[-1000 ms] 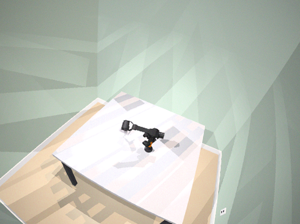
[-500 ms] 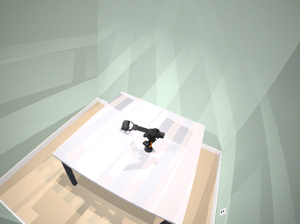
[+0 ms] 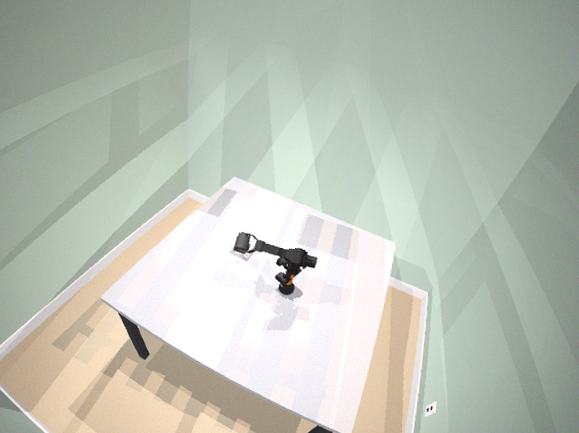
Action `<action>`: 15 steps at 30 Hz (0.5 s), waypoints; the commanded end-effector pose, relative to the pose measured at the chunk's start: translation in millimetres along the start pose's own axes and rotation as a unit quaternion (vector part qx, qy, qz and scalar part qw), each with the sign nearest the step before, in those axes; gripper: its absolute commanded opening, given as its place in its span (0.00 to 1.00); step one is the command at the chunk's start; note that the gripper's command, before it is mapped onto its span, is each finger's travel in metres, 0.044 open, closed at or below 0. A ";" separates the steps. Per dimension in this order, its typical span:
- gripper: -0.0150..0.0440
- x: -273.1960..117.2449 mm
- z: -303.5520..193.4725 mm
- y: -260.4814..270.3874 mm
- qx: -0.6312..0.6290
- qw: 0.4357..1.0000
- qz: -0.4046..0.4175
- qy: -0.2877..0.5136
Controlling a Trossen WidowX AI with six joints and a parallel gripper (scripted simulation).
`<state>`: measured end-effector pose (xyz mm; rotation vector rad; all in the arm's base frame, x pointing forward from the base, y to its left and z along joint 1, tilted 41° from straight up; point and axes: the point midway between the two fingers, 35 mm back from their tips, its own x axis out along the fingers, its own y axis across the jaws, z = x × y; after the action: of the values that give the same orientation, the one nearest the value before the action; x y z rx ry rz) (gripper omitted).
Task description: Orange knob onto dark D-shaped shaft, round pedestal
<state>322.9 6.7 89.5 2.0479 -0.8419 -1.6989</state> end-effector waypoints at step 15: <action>0.25 -3.1 -0.6 -1.1 -0.002 1.000 0.000 0.001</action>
<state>322.9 6.5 88.8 2.0430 -0.8402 -1.7004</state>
